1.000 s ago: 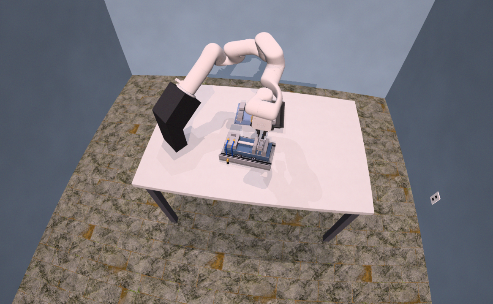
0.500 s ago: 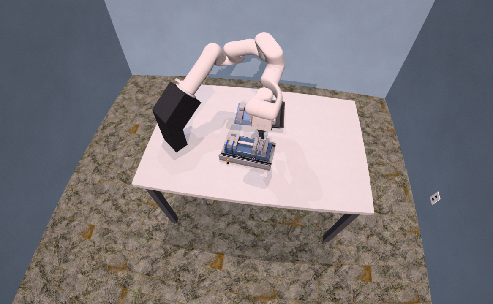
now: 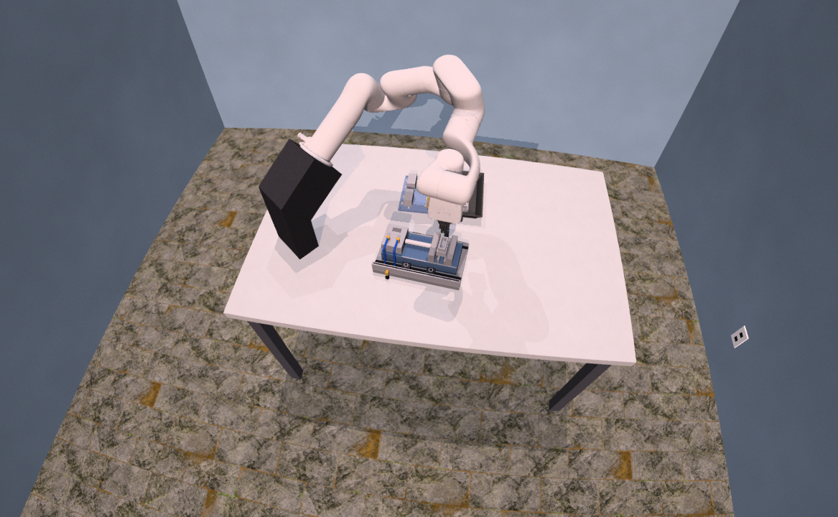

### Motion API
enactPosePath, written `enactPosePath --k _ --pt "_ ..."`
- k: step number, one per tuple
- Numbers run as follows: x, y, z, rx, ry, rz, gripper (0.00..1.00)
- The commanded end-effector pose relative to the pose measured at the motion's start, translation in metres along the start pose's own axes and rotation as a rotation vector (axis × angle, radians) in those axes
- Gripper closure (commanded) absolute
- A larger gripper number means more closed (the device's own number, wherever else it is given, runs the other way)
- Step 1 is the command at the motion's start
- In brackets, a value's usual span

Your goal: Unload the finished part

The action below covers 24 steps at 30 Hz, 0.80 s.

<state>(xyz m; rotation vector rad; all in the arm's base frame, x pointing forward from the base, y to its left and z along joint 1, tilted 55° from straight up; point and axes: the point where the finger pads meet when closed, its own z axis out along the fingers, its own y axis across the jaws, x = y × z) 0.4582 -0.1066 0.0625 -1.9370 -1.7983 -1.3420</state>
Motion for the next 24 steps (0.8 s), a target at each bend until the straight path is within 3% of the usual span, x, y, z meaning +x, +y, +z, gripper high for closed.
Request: enactPosePath --k 1,3,4,24 --pt "-0.0010 0.0006 -0.0018 -0.002 -0.003 0.000 1.00" --pt "-0.0010 0.0006 -0.0018 -0.002 -0.003 0.000 1.00" --pt "-0.0010 0.0006 -0.0018 -0.002 -0.003 0.000 0.31" --pt "-0.0010 0.0006 -0.0018 -0.002 -0.003 0.000 0.31"
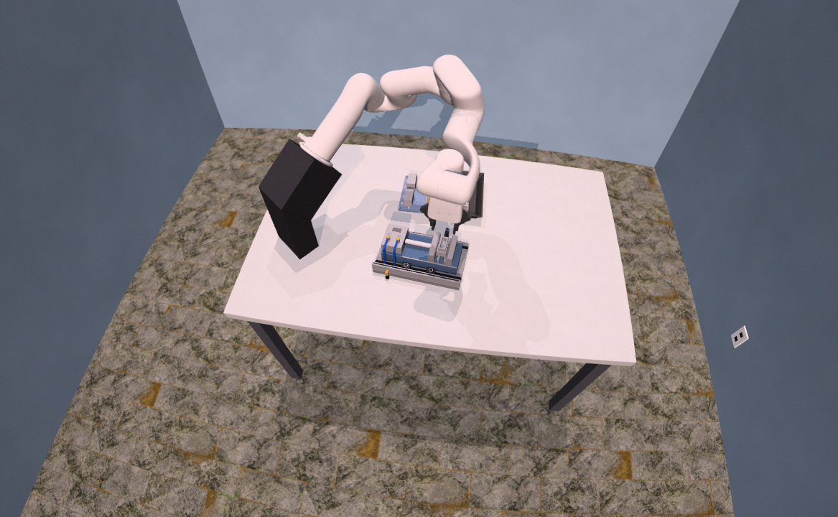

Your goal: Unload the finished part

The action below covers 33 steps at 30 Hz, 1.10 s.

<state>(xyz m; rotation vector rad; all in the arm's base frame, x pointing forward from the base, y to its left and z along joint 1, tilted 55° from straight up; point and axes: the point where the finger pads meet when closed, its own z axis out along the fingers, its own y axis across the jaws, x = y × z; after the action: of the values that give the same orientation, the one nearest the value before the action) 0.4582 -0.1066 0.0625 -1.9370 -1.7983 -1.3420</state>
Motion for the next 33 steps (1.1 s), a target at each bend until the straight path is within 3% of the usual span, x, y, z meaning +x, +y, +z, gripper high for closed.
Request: enactPosePath --k 1,33 --pt "-0.0010 0.0006 -0.0018 -0.002 -0.003 0.000 0.31" --pt "-0.0011 0.0007 0.0071 -0.002 -0.003 0.000 0.31"
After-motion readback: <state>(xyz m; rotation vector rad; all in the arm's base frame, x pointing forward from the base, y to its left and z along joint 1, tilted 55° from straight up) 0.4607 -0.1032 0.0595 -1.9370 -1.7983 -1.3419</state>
